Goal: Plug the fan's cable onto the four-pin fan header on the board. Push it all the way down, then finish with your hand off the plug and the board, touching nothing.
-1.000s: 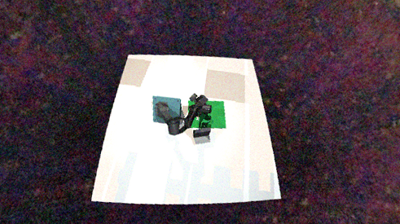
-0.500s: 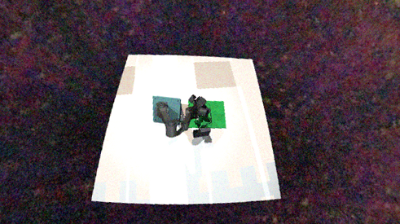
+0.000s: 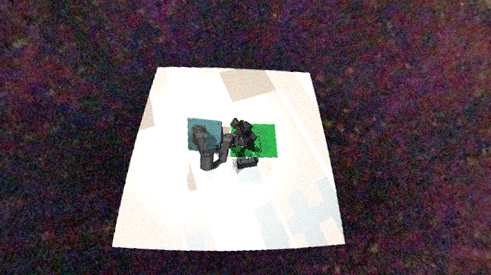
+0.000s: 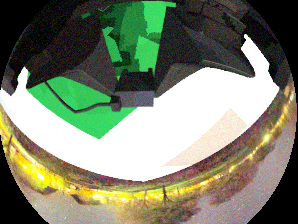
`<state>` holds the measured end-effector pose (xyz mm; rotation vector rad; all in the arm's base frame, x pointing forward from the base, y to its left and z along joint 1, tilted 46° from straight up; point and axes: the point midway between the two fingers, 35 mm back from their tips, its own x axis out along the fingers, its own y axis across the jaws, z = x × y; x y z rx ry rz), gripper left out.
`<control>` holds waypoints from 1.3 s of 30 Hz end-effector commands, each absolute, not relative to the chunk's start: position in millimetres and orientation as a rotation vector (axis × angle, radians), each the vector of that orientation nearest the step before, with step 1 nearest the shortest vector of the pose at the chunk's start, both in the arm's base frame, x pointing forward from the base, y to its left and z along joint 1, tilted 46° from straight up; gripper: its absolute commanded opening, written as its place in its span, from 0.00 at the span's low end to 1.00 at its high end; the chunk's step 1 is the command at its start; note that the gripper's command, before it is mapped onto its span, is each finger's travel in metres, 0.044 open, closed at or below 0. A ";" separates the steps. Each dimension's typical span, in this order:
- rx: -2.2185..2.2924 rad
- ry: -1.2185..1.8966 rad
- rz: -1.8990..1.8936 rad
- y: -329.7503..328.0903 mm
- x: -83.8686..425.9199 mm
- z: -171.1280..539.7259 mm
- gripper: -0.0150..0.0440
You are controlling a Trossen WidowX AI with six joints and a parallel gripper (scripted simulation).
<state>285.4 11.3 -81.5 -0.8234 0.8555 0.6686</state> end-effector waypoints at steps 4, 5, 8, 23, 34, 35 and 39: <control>-0.846 0.770 0.681 11.4 281.6 -73.2 0.25; -0.850 0.758 0.682 11.3 281.2 -71.9 0.25; -0.862 0.721 0.683 10.9 279.9 -67.9 0.25; -0.874 0.693 0.676 13.0 280.1 -60.6 0.25; -0.876 0.687 0.680 17.0 279.9 -57.1 0.25; -0.876 0.687 0.680 17.0 279.9 -57.1 0.25; -0.876 0.687 0.680 17.0 279.9 -57.2 0.25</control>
